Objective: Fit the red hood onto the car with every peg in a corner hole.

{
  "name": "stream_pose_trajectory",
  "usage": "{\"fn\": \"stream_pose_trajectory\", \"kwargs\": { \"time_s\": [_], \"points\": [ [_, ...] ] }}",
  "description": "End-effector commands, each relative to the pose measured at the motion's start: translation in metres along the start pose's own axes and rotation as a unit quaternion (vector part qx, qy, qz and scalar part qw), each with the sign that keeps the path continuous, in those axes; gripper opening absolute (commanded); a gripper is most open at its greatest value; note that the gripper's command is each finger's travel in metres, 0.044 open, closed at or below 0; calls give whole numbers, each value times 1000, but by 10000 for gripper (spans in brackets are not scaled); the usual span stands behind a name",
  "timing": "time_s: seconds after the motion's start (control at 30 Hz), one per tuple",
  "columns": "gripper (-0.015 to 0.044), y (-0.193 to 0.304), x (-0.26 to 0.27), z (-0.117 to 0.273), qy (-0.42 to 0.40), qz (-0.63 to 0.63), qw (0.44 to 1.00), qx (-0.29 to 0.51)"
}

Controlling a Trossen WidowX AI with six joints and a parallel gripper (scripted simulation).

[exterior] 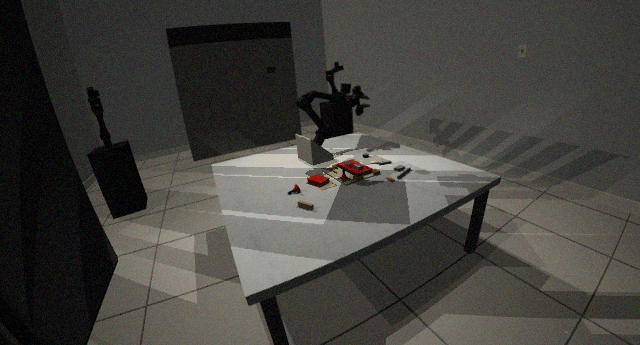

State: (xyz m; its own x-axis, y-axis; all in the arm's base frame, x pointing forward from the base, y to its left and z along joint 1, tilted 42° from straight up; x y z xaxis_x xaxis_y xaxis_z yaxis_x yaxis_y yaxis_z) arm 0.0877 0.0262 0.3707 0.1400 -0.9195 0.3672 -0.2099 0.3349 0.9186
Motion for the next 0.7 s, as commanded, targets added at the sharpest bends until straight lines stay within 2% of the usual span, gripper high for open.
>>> {"fn": "stream_pose_trajectory", "kwargs": {
  "time_s": [0.0, 0.23, 0.27, 0.43, 0.67],
  "points": [
    [247, 1, -1, 0, 0, 3, 1000, 1],
    [430, 18, -22, -13, -5, 161, 987, 3],
    [440, 19, -25, -16, -5, 189, 982, 1],
    [440, 25, -45, -35, 2, 341, 940, -17],
    [440, 18, -70, -70, 35, 521, 851, -53]
  ]
}}
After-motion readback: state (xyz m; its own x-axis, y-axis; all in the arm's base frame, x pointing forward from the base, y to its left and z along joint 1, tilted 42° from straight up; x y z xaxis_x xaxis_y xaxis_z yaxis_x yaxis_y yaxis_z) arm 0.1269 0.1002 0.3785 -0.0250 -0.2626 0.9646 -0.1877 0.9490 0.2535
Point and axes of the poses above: the point midway between the two fingers, 35 mm back from their tips, its own z axis back along the fingers, its own x axis across the jaws, y = z × x, the point moved 6 cm from there along z, back along the fingers, and after that the axes turned 10 degrees about -z, right-handed, at the moved point
